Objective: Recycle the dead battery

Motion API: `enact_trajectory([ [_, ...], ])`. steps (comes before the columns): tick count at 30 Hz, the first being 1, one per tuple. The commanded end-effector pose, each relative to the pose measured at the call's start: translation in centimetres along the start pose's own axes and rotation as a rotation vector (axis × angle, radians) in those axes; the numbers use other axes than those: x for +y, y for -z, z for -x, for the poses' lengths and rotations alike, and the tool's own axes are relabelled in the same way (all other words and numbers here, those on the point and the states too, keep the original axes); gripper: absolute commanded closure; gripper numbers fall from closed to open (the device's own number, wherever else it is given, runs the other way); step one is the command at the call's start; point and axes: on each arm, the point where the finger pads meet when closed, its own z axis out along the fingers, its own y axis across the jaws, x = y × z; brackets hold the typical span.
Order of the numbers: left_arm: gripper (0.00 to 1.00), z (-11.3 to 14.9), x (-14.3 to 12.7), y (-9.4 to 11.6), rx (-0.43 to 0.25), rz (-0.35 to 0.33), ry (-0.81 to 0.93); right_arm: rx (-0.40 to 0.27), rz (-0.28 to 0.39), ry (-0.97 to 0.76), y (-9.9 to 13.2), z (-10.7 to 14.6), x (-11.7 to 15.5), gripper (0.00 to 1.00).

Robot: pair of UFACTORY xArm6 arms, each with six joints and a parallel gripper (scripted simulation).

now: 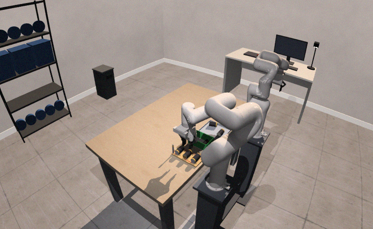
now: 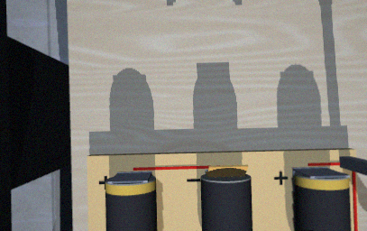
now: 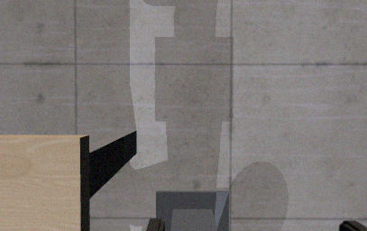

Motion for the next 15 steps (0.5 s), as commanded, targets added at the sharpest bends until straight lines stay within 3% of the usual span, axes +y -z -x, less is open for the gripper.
enact_trajectory([
  [1, 0.49, 0.1, 0.4, 2.9, -0.008, 0.015, 0.010, 0.018, 0.004, 0.009, 0.6, -0.3, 0.0, 0.00],
  [4, 0.49, 0.1, 0.4, 4.9, -0.008, 0.015, 0.009, 0.018, 0.004, 0.009, 0.6, -0.3, 0.0, 0.00],
  [9, 0.49, 0.1, 0.6, 4.9, -0.008, 0.015, 0.009, 0.018, 0.004, 0.009, 0.6, -0.3, 0.0, 0.00],
  [13, 0.49, 0.6, 3.0, 5.0, -0.008, 0.016, 0.009, 0.018, 0.004, 0.009, 0.6, -0.3, 0.0, 0.00],
  [15, 0.49, 0.6, 3.0, 5.0, -0.008, 0.016, 0.009, 0.018, 0.004, 0.009, 0.6, -0.3, 0.0, 0.00],
])
